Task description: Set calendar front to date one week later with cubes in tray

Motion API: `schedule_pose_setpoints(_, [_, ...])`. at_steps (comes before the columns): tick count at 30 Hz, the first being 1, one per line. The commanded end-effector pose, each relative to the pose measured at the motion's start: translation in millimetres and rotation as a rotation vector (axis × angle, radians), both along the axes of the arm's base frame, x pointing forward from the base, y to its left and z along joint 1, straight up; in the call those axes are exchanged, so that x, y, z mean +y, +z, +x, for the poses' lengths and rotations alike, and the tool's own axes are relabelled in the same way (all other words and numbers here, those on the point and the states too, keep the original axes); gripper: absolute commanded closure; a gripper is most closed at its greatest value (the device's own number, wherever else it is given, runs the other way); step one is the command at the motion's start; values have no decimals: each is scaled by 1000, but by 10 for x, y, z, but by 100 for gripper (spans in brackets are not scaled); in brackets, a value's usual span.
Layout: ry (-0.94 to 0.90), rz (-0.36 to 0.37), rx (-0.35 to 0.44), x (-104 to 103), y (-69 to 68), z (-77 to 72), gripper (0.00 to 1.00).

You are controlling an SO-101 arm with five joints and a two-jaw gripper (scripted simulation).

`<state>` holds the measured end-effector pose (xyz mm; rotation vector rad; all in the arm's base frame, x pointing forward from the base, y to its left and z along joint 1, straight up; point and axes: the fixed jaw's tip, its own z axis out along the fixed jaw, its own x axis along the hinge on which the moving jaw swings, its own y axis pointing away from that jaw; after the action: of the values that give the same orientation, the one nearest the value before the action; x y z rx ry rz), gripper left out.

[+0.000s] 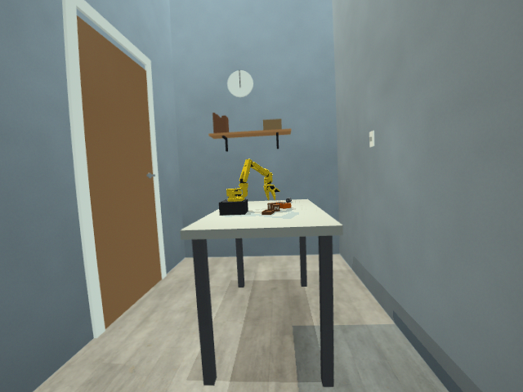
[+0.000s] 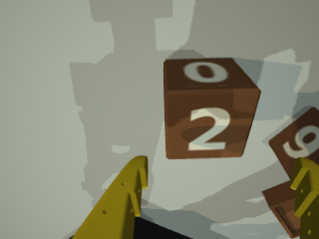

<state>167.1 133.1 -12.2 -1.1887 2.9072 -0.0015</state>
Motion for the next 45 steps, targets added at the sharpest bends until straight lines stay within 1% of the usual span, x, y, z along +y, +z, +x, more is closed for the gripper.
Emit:
schedule_pose_setpoints(1, [1, 2, -1, 27, -17, 1, 65])
schedule_pose_setpoints(9, [1, 2, -1, 28, -29, 2, 65])
schedule_pose_setpoints(17, [1, 2, -1, 31, -102, 6, 65])
schedule_pose_setpoints(19, [1, 2, -1, 31, -102, 6, 65])
schedule_pose_setpoints(34, [1, 2, -1, 29, -336, 4, 65])
schedule_pose_setpoints(36, [1, 2, -1, 29, -336, 4, 65])
schedule_pose_setpoints(45, [1, 2, -1, 24, -413, -2, 65])
